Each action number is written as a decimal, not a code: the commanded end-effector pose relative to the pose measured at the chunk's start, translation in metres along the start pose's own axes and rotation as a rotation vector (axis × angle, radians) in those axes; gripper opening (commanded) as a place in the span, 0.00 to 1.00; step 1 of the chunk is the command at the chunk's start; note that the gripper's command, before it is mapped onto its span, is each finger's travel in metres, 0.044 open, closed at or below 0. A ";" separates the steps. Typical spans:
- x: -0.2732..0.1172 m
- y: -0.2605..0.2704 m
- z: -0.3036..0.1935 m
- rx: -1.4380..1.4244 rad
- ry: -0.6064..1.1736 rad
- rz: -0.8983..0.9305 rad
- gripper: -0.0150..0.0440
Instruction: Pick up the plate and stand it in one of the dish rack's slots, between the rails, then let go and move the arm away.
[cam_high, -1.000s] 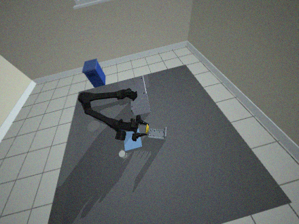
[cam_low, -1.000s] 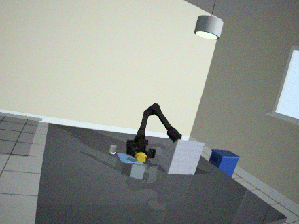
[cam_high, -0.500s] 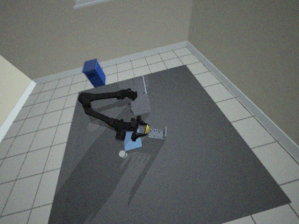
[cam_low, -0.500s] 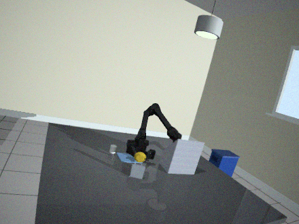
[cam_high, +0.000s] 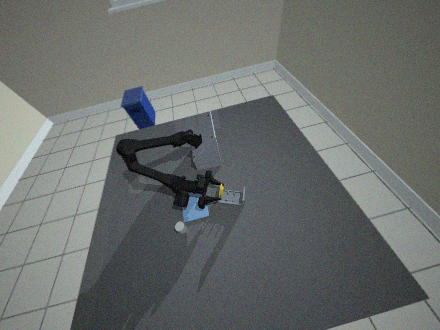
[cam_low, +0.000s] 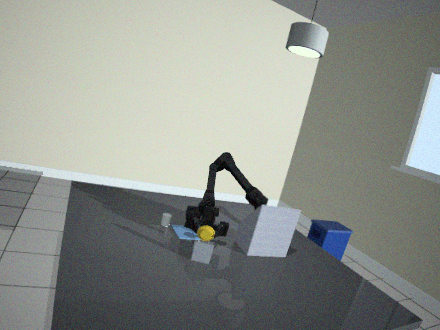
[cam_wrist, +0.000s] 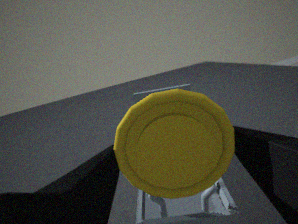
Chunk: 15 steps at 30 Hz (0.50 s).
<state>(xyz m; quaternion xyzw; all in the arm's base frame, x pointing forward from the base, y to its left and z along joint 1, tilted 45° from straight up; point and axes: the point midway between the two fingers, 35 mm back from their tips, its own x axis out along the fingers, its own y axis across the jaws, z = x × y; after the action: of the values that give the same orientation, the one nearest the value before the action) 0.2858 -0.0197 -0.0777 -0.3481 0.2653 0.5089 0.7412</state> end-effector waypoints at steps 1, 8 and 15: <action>0.002 0.000 0.000 0.003 0.001 -0.001 0.25; 0.015 -0.001 0.001 0.000 -0.001 0.000 0.25; 0.020 -0.002 0.000 -0.003 -0.002 0.001 0.25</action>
<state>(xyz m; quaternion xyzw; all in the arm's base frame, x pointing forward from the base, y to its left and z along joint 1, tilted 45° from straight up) 0.2937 -0.0083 -0.0893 -0.3498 0.2628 0.5100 0.7406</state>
